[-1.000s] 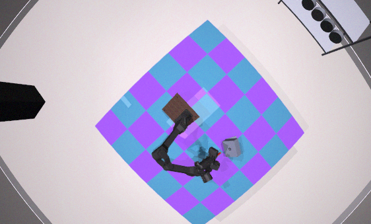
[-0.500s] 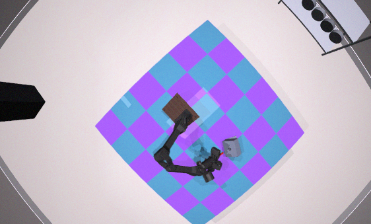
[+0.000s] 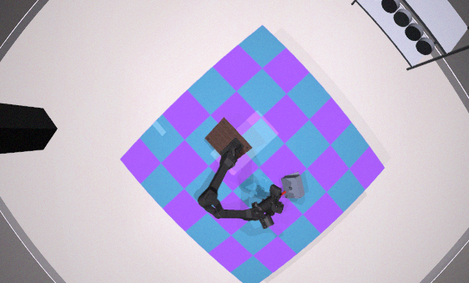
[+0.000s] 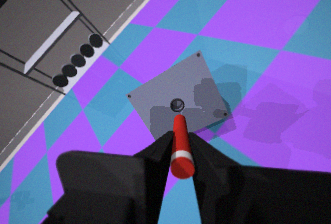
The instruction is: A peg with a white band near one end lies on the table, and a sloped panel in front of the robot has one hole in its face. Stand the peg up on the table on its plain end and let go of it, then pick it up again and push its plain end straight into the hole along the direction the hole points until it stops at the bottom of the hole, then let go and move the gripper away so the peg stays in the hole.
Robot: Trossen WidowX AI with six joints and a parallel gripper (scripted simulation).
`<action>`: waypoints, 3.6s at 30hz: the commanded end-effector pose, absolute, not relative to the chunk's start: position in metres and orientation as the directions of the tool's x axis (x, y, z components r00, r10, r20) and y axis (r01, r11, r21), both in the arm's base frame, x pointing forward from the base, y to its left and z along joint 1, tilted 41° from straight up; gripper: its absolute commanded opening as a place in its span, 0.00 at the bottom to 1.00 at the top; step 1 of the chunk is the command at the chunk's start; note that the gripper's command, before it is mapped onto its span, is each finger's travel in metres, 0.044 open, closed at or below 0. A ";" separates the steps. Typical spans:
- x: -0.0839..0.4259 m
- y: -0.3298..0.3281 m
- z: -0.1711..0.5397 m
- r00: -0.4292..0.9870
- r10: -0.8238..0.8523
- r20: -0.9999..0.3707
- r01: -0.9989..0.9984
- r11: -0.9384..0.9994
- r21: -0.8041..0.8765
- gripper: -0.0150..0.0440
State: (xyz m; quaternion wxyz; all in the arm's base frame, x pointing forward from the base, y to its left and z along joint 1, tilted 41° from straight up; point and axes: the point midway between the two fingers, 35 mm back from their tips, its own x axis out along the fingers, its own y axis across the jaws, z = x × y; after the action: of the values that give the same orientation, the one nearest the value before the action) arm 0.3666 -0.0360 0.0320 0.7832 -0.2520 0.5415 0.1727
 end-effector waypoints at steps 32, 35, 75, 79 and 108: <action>0.383 -0.033 -0.006 0.362 0.023 -0.932 -0.553 0.810 -0.195 0.25; 0.384 -0.032 -0.010 0.362 0.023 -0.932 -0.553 0.810 -0.195 0.25; 0.386 -0.032 -0.019 0.363 0.017 -0.932 -0.553 0.809 -0.200 0.25; 0.387 -0.032 -0.021 0.363 0.017 -0.932 -0.553 0.809 -0.200 0.25; 0.394 -0.032 -0.039 0.363 0.017 -0.932 -0.552 0.809 -0.201 0.25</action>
State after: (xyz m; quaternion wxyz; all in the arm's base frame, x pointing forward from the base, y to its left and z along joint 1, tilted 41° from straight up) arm 0.3936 -0.0313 -0.0363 0.7867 -0.2514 0.5333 0.1829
